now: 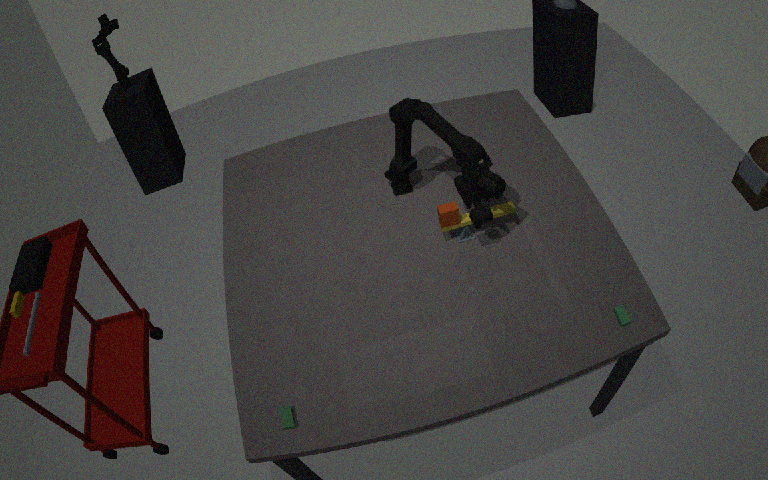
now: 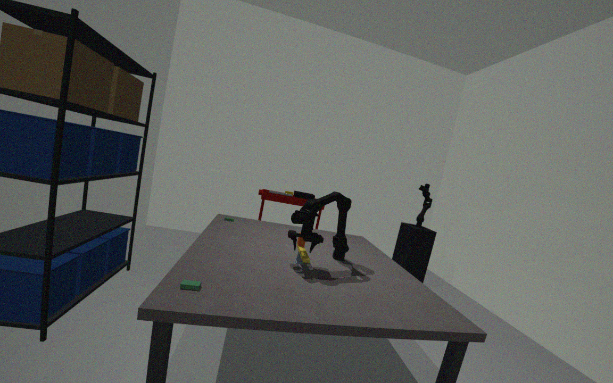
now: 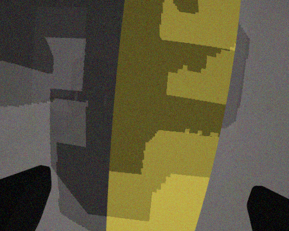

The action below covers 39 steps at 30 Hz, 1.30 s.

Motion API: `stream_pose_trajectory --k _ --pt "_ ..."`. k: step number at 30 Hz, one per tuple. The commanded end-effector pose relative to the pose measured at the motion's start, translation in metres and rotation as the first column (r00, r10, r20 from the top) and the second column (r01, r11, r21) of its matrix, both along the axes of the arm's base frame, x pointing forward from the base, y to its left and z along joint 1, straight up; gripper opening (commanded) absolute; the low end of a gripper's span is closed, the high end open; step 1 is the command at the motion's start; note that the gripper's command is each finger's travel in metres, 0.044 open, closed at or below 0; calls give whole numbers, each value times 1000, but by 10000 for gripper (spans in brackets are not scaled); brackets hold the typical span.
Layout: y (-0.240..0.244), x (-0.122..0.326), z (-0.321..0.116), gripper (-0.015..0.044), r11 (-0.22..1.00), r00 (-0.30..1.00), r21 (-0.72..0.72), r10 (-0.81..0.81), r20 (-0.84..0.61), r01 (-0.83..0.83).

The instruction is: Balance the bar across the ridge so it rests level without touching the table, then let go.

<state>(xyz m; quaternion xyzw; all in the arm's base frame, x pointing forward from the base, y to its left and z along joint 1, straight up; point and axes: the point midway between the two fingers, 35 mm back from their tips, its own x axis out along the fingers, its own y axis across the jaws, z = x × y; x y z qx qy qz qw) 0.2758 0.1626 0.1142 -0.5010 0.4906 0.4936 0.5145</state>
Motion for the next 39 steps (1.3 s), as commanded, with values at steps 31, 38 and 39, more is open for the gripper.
stream_pose_trajectory --k 31,38,39 --pt "-2 -3 100 440 1000 1000 0 0 0 0" --pt "-2 -3 100 440 1000 1000 0 0 0 0" --pt "-2 -3 100 440 1000 1000 0 0 0 0"
